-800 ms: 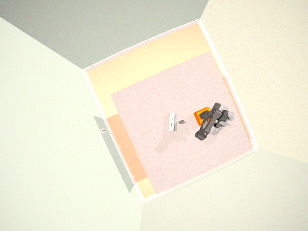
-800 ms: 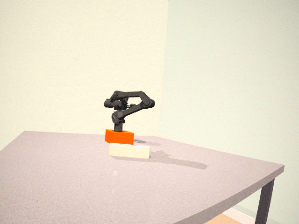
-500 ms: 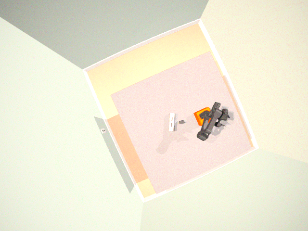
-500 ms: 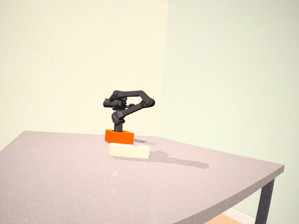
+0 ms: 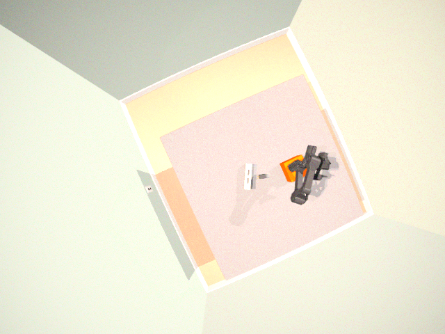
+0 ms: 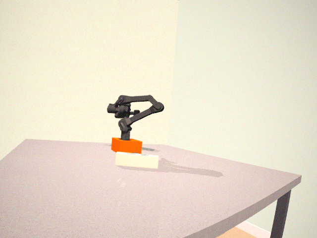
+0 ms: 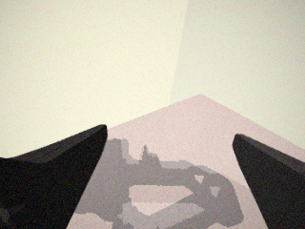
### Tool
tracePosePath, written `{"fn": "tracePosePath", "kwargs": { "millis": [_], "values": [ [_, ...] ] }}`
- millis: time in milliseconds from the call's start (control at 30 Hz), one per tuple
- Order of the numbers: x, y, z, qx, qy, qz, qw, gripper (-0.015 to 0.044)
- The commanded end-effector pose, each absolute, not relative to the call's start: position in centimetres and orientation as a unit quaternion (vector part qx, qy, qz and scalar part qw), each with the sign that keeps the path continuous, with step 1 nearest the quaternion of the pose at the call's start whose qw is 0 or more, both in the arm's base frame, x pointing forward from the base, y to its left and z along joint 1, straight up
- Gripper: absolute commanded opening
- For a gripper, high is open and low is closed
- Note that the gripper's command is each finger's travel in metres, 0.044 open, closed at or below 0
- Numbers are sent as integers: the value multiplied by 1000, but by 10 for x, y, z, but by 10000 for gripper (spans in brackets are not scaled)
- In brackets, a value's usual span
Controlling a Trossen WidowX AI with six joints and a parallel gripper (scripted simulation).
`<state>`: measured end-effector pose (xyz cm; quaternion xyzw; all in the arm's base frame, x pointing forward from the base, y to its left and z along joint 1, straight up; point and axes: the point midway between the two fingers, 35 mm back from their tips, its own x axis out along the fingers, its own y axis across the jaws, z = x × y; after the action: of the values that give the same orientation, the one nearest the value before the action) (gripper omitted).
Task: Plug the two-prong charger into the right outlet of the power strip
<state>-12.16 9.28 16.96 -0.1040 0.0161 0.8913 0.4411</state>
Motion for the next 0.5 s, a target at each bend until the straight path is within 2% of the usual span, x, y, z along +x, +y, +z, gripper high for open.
{"fn": "tracePosePath", "kwargs": {
  "millis": [0,467],
  "values": [
    [-129,83,167,-127,4,901,414,440],
    [-146,46,157,-198,-43,926,317,440]
  ]
}}
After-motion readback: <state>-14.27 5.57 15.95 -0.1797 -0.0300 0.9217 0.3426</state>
